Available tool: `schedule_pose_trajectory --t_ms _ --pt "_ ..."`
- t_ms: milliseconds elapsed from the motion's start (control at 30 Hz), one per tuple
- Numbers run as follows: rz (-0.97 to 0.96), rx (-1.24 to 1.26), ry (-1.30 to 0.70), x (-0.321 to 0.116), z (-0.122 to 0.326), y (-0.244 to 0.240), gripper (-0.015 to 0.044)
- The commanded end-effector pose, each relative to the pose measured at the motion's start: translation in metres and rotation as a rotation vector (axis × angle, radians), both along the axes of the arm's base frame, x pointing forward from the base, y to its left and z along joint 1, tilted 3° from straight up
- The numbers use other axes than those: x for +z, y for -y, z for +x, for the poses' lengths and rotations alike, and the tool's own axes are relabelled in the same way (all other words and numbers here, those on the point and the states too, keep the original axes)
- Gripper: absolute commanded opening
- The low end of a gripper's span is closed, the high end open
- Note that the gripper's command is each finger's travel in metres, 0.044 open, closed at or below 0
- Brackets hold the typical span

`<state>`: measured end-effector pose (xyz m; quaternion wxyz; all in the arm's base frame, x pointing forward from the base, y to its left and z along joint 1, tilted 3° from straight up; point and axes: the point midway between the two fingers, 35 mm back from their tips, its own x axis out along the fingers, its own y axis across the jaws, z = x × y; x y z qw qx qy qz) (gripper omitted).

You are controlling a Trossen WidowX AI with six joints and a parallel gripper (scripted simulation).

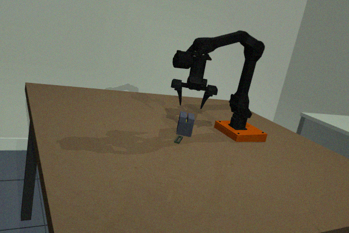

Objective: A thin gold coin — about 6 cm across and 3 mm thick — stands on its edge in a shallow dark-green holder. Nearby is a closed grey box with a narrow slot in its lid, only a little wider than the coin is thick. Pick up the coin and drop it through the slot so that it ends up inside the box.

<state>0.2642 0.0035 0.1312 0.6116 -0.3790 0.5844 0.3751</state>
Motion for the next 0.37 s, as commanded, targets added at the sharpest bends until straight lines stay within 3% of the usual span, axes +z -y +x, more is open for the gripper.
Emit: schedule_pose_trajectory --t_ms 0,333 --pt "0.0 -0.003 0.021 0.0301 -0.0008 0.0005 0.044" --pt "0.0 0.0 0.019 0.0369 -0.0025 0.0007 0.044"
